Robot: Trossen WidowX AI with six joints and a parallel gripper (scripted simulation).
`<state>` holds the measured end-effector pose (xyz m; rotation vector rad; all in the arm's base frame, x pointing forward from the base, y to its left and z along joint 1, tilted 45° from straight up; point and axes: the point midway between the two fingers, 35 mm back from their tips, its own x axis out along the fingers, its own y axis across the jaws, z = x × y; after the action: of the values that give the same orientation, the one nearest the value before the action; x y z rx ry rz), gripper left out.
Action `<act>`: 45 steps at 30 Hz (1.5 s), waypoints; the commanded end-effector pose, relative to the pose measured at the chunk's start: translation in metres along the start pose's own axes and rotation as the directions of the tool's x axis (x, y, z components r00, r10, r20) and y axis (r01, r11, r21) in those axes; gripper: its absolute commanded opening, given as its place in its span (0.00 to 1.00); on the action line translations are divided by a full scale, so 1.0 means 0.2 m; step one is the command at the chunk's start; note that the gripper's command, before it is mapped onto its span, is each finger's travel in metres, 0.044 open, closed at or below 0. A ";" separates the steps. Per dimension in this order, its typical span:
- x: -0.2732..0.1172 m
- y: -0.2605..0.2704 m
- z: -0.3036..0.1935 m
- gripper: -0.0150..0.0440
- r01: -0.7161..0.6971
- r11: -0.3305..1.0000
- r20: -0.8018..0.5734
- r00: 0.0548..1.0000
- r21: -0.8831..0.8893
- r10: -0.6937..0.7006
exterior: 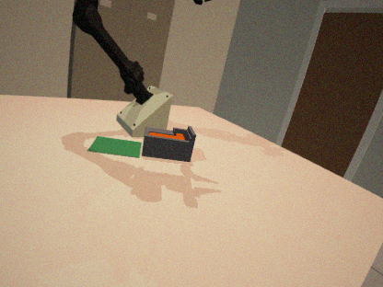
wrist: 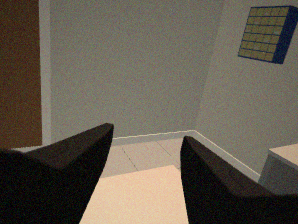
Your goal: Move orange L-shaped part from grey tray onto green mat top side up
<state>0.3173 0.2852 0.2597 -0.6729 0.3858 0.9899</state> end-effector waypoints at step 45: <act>-0.04 -0.01 -1.91 0.56 0.998 0.063 -0.999 -0.022 -0.024 -0.027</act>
<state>0.3187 0.0507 0.0082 -0.2272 1.2584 -0.8909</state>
